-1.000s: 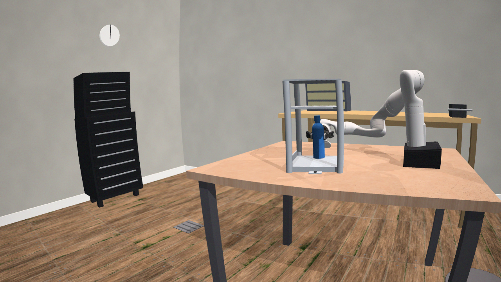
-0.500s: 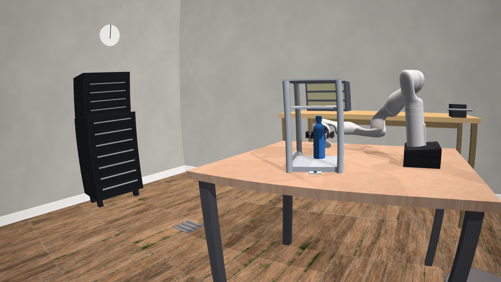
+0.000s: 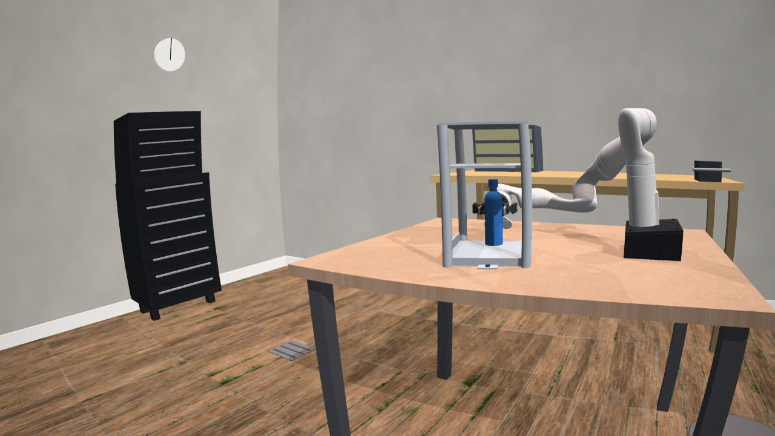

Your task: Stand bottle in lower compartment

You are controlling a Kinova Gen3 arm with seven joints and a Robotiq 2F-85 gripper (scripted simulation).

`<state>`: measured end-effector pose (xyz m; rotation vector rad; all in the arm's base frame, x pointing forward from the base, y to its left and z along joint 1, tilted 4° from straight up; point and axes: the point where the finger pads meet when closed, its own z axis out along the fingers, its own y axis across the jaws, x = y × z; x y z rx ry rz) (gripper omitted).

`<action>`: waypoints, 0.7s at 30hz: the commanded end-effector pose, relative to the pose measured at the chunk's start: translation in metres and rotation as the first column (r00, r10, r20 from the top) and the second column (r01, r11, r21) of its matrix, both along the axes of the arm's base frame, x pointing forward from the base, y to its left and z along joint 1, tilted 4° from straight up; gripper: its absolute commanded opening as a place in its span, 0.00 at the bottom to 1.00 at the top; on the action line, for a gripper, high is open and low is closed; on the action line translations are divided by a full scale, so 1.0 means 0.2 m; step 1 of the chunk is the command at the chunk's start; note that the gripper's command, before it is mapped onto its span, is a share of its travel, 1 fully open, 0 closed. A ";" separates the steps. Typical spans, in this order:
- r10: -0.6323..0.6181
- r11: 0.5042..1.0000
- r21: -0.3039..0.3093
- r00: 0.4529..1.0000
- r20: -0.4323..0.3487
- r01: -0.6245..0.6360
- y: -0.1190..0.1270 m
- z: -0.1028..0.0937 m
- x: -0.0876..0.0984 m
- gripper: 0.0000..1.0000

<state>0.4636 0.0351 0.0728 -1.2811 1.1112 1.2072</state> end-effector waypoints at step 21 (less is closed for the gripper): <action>0.009 1.000 -0.005 1.000 0.007 -0.009 -0.04 -0.01 -0.01 0.73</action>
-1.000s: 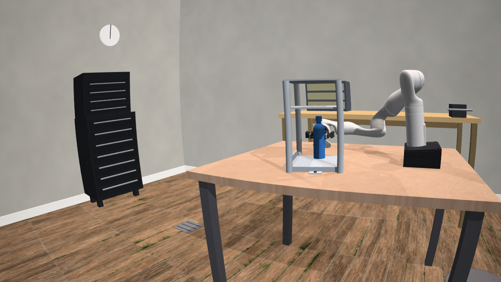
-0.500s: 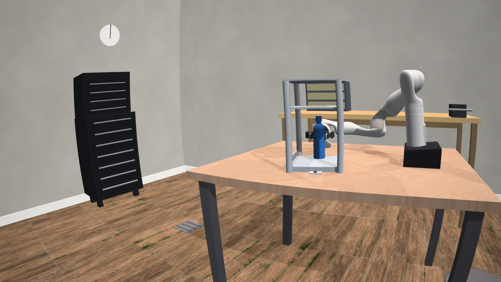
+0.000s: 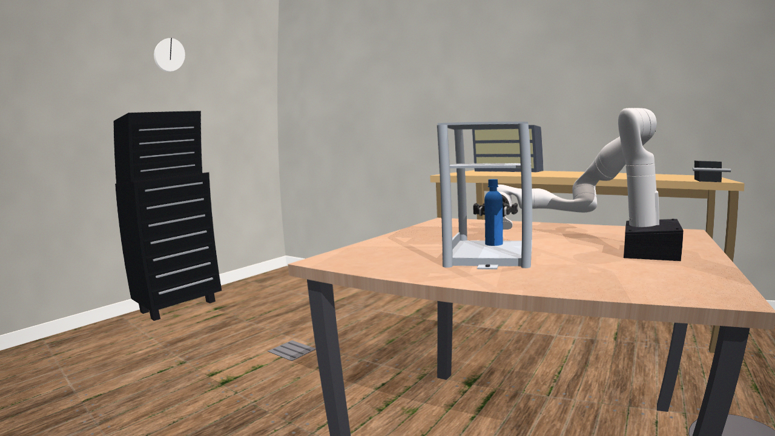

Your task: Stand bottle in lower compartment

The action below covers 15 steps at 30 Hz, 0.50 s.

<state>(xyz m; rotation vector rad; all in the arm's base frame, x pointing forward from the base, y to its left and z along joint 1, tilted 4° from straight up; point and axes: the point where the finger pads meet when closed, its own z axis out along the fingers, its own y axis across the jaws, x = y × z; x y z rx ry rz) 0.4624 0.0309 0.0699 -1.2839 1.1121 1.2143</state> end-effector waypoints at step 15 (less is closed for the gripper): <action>0.004 1.000 -0.003 1.000 0.011 -0.004 -0.07 0.00 0.00 0.73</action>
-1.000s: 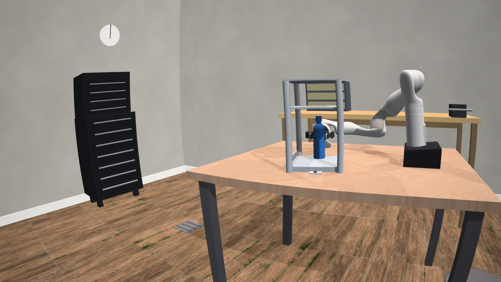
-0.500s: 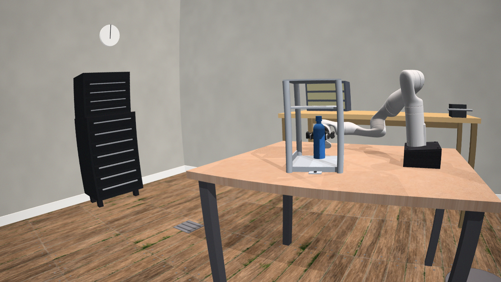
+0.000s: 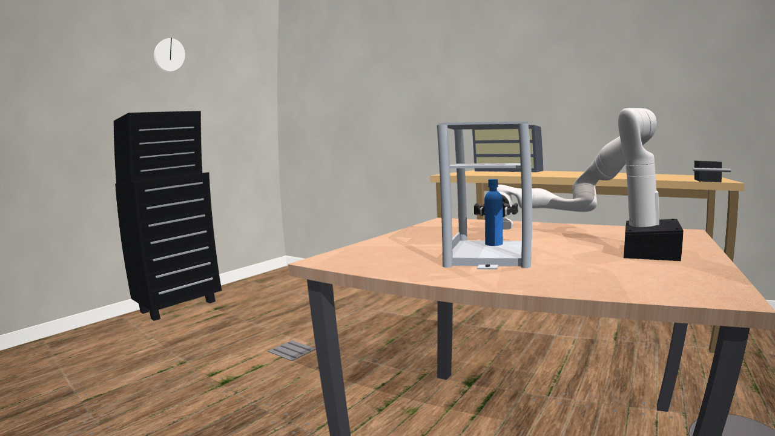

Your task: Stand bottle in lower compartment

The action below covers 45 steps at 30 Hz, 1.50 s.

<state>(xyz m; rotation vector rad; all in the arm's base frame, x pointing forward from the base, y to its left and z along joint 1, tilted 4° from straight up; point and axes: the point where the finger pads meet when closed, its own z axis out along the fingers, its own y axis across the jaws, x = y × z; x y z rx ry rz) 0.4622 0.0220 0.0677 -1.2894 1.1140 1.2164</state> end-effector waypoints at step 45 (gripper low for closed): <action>-0.006 1.000 0.001 1.000 0.013 0.006 -0.21 0.01 0.02 0.73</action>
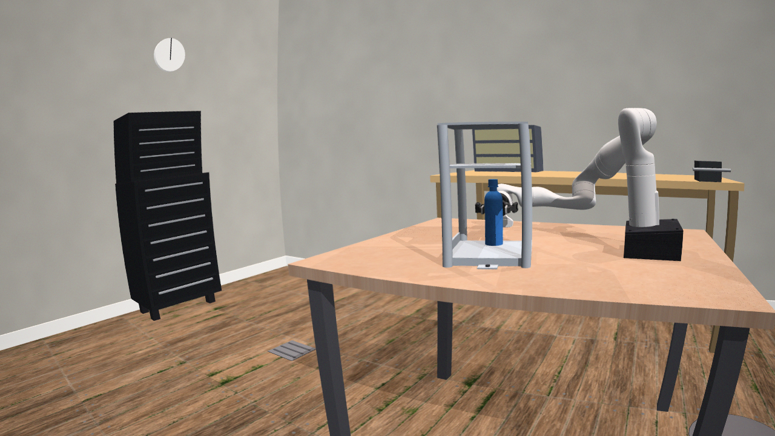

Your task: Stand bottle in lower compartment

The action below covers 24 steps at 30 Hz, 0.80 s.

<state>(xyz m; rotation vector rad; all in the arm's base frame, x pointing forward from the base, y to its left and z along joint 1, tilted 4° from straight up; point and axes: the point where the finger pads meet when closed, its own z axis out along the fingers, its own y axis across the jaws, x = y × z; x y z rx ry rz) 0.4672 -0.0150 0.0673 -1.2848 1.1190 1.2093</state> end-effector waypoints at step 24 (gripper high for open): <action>0.002 1.000 0.002 1.000 0.013 -0.002 -0.05 0.01 0.00 0.73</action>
